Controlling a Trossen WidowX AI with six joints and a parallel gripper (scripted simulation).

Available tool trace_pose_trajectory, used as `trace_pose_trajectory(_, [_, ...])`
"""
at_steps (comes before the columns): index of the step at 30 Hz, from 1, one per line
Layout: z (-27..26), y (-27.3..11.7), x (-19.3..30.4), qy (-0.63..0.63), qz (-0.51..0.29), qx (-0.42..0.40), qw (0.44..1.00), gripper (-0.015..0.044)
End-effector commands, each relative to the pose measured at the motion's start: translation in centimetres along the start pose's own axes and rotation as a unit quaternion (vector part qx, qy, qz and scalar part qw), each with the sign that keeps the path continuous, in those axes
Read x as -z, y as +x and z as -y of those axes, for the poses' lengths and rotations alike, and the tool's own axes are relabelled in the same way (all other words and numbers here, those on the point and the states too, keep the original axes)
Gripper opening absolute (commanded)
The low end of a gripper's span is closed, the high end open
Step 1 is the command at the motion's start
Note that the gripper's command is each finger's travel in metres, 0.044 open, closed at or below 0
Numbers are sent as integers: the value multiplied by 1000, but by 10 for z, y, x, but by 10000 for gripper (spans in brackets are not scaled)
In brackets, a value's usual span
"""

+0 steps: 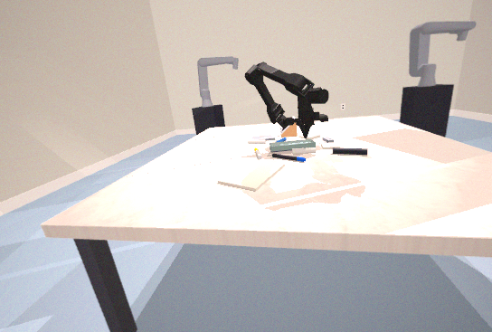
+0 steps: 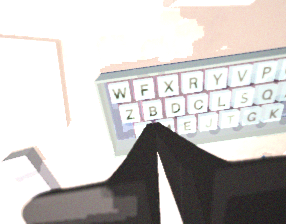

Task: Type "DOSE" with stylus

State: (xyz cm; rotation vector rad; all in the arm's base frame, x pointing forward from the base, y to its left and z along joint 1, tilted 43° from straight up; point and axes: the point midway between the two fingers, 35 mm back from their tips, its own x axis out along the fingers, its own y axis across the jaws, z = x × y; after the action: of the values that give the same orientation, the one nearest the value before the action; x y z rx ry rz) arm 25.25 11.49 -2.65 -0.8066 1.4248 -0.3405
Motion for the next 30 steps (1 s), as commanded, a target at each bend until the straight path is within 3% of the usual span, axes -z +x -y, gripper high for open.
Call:
trace_pose_trajectory(1, [0,-1,-2,3,3,1,1000,0])
trace_pose_trajectory(8, [62,-1,-2,3,2,3,1000,0])
trace_pose_trajectory(22, [67,-1,-2,3,2,3,1000,0])
trace_pose_trajectory(27, [126,-2,-1,3,2,5,1000,0])
trace_pose_trajectory(30, [129,-2,-1,3,2,5,1000,0])
